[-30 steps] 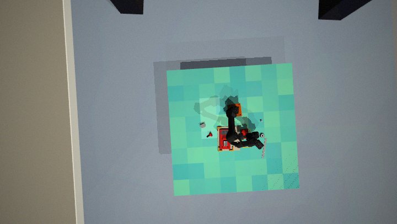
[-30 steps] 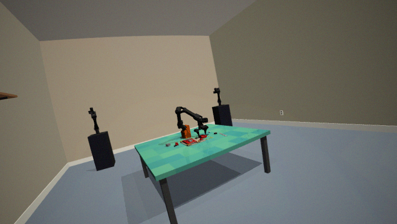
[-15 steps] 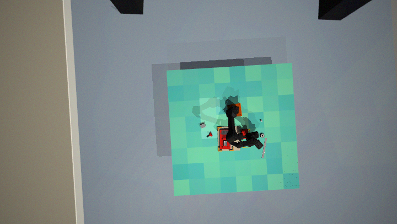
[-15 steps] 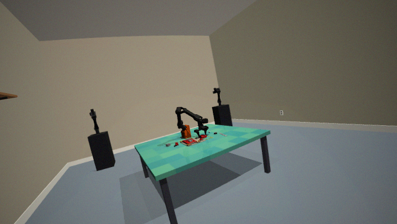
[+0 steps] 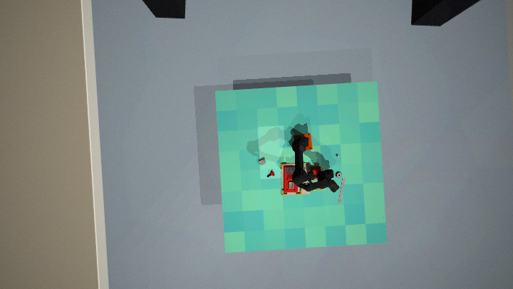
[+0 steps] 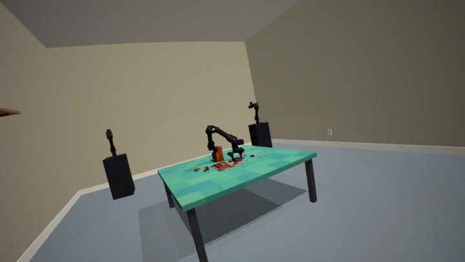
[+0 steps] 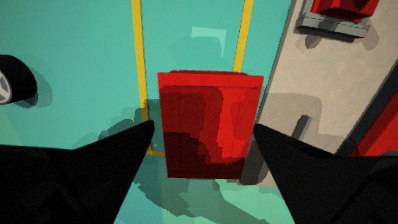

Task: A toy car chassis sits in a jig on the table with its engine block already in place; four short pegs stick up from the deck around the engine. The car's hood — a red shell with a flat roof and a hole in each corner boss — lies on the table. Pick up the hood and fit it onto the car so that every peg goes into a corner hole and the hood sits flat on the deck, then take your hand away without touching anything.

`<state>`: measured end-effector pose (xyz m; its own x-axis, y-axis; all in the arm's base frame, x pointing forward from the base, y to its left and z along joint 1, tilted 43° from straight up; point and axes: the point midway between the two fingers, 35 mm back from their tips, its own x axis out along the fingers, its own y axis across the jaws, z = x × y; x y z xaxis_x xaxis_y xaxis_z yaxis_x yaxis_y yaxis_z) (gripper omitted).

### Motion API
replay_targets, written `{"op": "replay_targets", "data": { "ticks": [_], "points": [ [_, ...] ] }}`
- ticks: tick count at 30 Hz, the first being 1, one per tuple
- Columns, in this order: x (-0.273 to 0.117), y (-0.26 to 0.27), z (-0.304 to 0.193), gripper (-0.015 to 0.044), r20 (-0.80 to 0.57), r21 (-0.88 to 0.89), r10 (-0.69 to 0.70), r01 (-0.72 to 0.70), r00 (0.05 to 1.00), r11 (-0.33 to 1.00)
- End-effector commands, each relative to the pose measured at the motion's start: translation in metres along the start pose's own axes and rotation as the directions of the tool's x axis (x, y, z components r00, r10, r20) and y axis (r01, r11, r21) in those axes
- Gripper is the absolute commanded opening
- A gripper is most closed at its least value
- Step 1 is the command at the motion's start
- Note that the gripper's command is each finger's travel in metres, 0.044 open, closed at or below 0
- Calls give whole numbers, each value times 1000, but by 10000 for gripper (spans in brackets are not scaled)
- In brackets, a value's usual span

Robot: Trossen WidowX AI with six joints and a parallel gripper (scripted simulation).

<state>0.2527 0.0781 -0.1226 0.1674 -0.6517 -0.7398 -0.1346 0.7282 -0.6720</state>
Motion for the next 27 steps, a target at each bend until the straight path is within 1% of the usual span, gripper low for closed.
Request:
{"op": "replay_targets", "data": {
  "ticks": [1, 4, 14, 21, 25, 27],
  "points": [
    [3, -1, -2, 440, -2, -9, -8, 8, 1000, 1000],
    [0, 0, 0, 361, 0, 0, 0, 0, 1000, 1000],
    [0, 0, 0, 295, 0, 0, 0, 0, 1000, 1000],
    [-8, 0, 0, 111, -1, -2, 0, 0, 1000, 1000],
    [-22, 1, 0, 6, -1, -2, 1, -1, 1000, 1000],
    [-31, 1, 0, 0, -1, -2, 1, -1, 1000, 1000]
  ]
}}
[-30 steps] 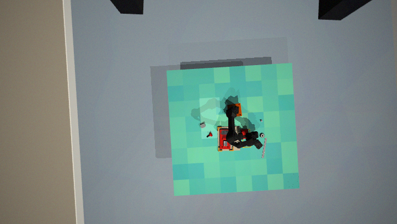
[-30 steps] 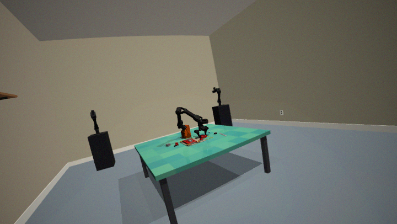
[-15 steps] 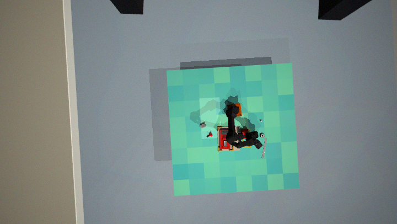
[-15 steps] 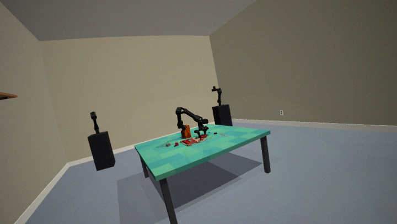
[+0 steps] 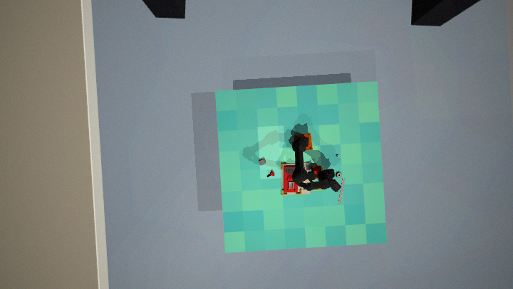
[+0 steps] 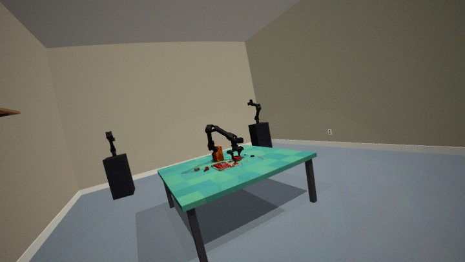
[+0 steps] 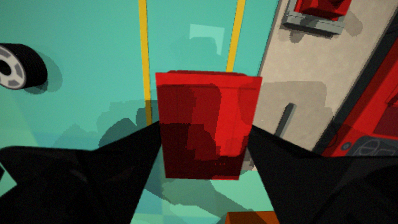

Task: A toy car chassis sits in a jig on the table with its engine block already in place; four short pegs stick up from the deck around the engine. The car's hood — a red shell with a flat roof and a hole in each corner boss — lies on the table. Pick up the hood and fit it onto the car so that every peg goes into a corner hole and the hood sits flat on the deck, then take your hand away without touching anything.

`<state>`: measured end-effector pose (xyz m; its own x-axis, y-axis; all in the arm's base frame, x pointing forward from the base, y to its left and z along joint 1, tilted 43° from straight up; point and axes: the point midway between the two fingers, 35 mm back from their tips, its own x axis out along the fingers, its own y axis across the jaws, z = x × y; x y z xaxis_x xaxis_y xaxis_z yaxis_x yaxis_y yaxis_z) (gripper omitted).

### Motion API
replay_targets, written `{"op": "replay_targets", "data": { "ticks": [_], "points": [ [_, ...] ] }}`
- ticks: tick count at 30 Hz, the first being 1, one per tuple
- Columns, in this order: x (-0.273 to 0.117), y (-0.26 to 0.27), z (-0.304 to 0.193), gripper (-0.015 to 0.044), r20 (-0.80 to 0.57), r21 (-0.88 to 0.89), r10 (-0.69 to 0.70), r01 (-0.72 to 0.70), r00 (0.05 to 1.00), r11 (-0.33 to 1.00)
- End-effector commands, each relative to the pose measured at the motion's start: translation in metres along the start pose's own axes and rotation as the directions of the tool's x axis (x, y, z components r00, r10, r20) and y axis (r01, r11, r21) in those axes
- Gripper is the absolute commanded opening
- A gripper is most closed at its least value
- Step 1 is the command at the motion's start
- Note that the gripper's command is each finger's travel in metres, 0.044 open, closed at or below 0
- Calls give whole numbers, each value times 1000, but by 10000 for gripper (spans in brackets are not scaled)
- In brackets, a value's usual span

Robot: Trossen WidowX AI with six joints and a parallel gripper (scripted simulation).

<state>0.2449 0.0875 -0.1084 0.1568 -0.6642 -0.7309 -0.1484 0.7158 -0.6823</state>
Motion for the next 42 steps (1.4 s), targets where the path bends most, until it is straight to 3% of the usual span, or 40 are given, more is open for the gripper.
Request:
{"op": "replay_targets", "data": {
  "ticks": [1, 14, 24, 42],
  "points": [
    [-17, 2, 5, 0, 12, 14, 15, -15, 1000, 1000],
    [-71, 2, 4, 0, 12, 14, 17, -17, 1000, 1000],
    [-77, -2, 5, 0, 10, 5, 12, -12, 1000, 1000],
    [-83, -106, 61, 0, 14, 60, 47, -48, 999, 997]
  ]
}}
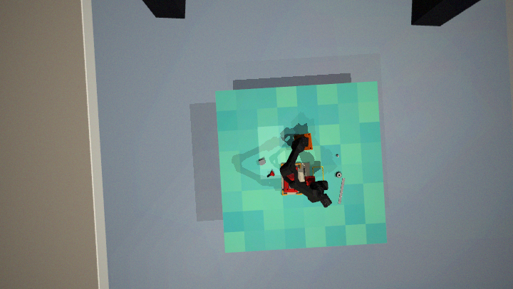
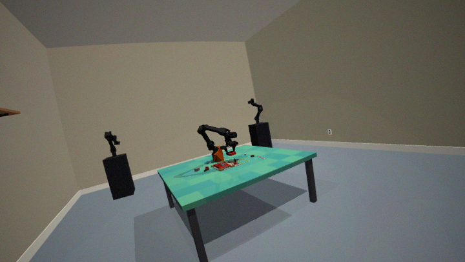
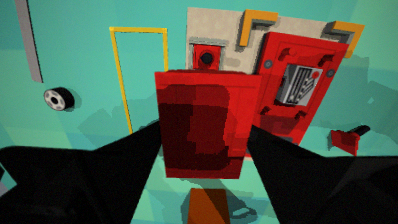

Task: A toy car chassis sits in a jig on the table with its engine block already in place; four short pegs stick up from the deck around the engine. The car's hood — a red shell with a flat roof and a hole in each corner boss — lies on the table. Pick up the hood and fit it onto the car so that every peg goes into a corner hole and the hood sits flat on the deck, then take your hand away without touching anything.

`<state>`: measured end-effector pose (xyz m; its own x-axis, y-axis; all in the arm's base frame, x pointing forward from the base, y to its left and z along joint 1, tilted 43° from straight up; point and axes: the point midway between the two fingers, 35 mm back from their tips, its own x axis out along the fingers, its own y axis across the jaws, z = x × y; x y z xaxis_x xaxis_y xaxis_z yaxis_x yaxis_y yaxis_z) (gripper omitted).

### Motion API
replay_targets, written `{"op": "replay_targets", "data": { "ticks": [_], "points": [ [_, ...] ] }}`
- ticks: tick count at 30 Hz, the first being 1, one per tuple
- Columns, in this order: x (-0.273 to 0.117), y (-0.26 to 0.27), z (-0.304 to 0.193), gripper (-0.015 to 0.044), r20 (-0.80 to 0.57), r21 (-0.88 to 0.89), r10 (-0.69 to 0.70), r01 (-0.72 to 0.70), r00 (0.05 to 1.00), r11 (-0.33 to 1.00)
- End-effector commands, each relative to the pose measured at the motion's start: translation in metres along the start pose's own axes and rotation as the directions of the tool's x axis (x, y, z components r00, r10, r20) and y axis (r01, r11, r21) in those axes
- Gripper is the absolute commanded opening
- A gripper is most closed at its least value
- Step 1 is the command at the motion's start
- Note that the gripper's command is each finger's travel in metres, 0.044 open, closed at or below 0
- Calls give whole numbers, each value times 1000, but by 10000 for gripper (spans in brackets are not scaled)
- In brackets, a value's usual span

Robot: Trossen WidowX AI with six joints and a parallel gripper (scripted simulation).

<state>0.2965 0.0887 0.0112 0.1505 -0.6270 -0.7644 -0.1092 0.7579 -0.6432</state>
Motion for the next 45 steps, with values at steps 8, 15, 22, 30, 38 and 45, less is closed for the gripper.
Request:
{"op": "replay_targets", "data": {
  "ticks": [8, 15, 22, 30, 38, 45],
  "points": [
    [-5, -75, 22, 0, 16, 45, -20, 19, 1000, 999],
    [-6, -122, 28, 0, 14, 72, -44, 43, 999, 997],
    [0, -121, 27, 0, 13, 72, -45, 44, 999, 996],
    [36, -127, 27, 0, 13, 72, -47, 46, 999, 996],
    [44, -128, 27, 0, 12, 72, -48, 47, 999, 996],
    [44, -127, 27, 0, 12, 71, -48, 47, 999, 996]
  ]
}}
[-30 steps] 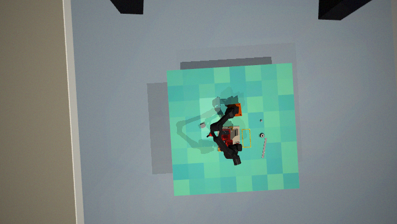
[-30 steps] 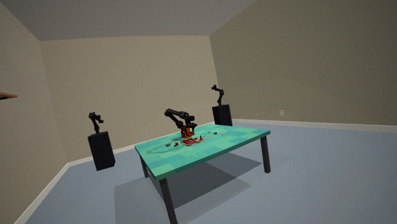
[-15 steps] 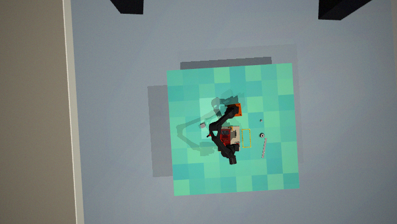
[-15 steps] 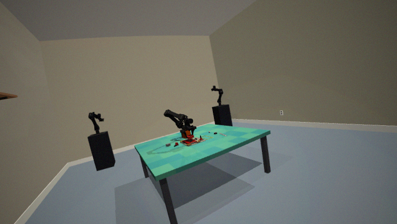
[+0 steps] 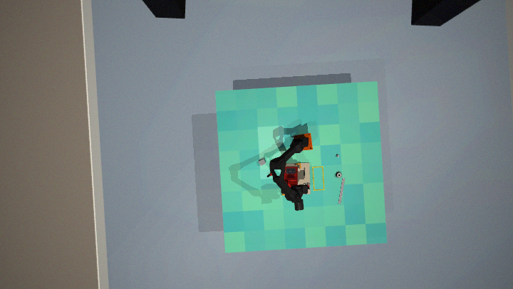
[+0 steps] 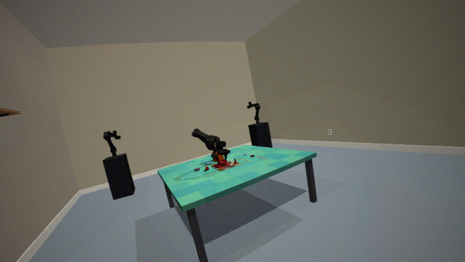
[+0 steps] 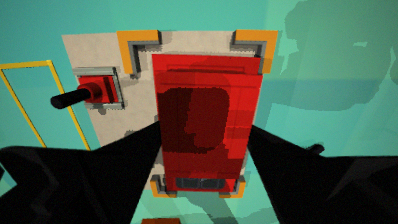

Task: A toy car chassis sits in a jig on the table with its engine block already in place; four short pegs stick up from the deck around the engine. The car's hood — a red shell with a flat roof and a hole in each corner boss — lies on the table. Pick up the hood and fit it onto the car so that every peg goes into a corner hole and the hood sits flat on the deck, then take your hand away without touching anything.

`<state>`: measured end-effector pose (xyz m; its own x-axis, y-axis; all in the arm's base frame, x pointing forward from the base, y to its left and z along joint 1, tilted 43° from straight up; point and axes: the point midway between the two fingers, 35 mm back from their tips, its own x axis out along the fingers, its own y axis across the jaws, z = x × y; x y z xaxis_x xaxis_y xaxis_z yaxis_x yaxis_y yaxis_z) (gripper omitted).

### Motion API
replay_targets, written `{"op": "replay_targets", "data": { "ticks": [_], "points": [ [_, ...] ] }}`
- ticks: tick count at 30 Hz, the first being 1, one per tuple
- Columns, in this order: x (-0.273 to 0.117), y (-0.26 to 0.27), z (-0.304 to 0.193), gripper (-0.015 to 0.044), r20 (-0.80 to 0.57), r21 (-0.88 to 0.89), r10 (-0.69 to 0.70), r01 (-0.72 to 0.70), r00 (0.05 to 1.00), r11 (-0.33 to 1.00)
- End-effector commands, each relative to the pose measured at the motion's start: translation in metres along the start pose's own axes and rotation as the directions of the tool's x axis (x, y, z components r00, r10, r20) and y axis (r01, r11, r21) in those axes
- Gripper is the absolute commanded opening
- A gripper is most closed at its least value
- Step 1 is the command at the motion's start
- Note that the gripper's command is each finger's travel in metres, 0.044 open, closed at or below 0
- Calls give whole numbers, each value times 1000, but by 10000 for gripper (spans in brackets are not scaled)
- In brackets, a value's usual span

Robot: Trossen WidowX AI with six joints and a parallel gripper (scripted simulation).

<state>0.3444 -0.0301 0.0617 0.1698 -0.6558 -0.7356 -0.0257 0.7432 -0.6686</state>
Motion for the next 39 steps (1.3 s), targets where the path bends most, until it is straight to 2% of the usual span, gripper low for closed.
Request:
{"op": "replay_targets", "data": {
  "ticks": [1, 39],
  "points": [
    [1, 1, -1, 0, -2, -7, -6, 6, 1000, 1000],
    [9, 1, -1, 0, -2, -7, -6, 6, 1000, 1000]
  ]
}}
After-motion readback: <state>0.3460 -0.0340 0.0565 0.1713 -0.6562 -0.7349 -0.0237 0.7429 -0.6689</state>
